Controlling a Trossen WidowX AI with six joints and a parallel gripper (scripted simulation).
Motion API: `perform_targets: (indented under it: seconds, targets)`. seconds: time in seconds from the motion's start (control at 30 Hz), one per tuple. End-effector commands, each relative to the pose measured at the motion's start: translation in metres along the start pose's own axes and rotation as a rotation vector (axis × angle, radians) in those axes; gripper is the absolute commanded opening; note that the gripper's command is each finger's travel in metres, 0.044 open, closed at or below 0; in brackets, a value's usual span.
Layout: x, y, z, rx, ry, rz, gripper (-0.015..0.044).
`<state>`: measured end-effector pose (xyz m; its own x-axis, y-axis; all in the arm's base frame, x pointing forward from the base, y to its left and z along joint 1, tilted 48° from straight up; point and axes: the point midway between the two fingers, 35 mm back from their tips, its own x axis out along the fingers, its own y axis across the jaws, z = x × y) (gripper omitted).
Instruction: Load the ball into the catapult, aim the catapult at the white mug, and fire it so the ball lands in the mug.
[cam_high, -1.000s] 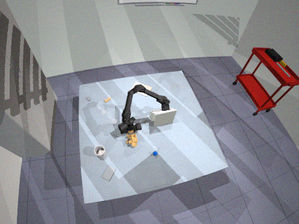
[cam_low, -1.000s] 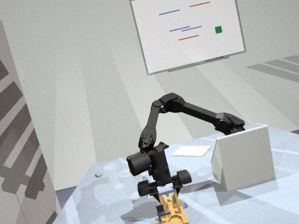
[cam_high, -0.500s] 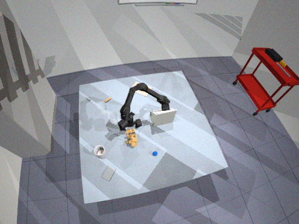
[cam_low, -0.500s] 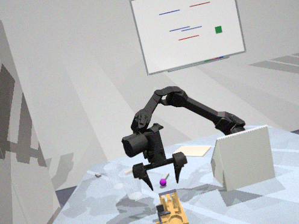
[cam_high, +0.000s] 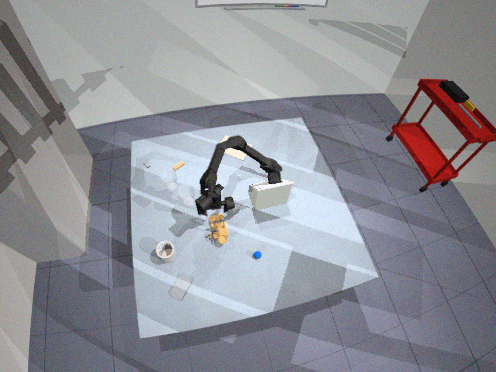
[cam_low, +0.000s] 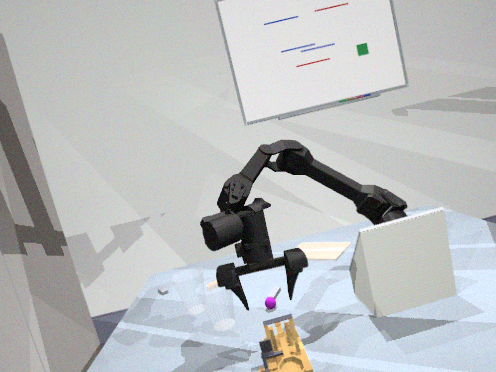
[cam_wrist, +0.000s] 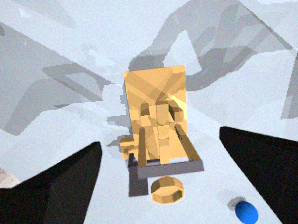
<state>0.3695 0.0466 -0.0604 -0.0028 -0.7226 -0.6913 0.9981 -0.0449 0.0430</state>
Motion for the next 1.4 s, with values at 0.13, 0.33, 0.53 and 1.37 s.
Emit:
perform_targets:
  seconds: [0.13,0.33,0.53,1.37]
  targets:
    - [0.033,-0.006,0.005,-0.006,-0.017,-0.025,0.0440]
    - [0.042,-0.006,0.005,-0.007,-0.017,-0.025,0.0440]
    - [0.051,-0.005,0.005,-0.007,-0.017,-0.025,0.0440]
    - [0.086,-0.007,0.007,-0.006,-0.020,-0.025,0.0440]
